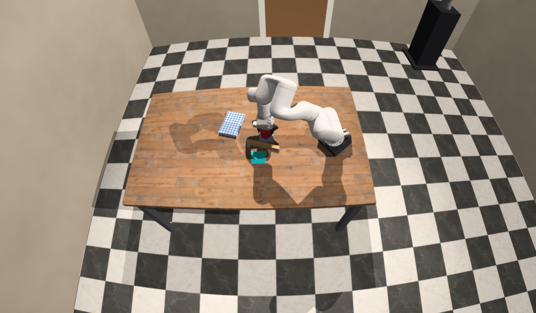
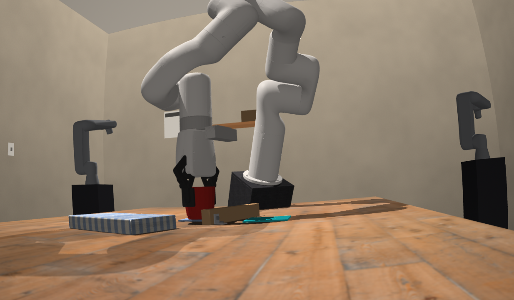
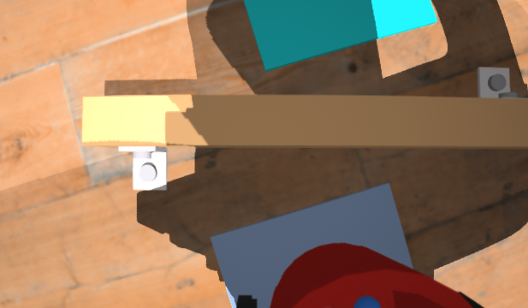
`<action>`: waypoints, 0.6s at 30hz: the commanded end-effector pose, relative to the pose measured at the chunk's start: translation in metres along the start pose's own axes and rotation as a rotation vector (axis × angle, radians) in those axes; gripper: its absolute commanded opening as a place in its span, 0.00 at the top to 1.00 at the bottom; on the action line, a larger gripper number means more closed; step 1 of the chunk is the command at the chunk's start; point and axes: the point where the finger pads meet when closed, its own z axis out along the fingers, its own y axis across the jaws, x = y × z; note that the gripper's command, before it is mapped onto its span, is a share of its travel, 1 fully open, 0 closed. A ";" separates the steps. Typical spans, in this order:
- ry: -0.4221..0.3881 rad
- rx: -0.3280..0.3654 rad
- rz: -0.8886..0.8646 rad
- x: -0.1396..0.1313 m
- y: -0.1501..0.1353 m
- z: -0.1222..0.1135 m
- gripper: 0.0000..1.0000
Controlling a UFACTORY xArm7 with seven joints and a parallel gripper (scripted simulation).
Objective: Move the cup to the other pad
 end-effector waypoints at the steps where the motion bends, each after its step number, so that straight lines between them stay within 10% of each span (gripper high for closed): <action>1: 0.000 -0.003 0.001 0.000 0.001 -0.001 0.15; 18: 0.000 -0.003 0.001 0.000 0.001 -0.033 0.15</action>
